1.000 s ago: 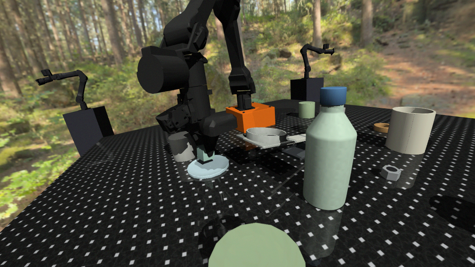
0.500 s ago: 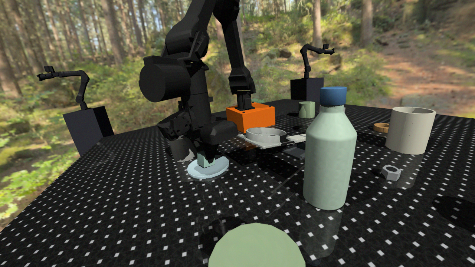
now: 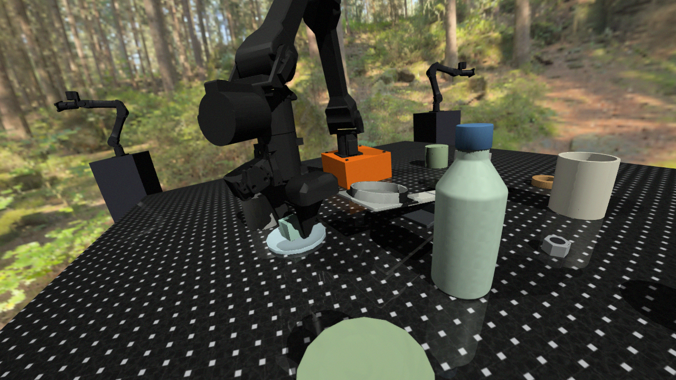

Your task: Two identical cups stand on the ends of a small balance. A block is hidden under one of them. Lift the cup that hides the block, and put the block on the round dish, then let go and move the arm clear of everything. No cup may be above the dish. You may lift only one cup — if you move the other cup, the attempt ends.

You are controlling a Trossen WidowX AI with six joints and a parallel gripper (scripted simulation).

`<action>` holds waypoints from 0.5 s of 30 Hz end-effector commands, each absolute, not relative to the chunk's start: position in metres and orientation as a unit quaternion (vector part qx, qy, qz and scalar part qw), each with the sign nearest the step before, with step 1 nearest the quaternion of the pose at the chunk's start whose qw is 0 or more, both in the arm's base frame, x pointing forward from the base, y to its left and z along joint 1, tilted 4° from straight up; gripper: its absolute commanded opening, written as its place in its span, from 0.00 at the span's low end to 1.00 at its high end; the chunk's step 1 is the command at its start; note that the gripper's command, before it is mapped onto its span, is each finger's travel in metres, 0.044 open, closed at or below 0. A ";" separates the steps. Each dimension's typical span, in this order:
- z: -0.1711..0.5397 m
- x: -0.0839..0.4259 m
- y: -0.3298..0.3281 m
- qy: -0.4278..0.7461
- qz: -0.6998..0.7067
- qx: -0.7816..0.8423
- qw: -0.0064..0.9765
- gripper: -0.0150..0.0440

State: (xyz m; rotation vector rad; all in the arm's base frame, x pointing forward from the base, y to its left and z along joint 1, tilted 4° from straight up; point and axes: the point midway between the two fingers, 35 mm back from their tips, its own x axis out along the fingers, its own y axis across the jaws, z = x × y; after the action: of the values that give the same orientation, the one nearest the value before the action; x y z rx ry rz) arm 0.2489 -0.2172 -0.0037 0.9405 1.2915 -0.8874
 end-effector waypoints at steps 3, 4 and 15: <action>0.041 0.247 -0.217 0.559 -0.383 0.407 0.613 1.00; 0.051 0.246 -0.217 0.559 -0.382 0.407 0.613 1.00; 0.099 0.240 -0.215 0.554 -0.386 0.407 0.615 1.00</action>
State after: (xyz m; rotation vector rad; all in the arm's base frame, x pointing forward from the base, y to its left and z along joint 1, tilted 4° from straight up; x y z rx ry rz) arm 0.2385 -0.2127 0.0727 0.9507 1.3103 -0.8943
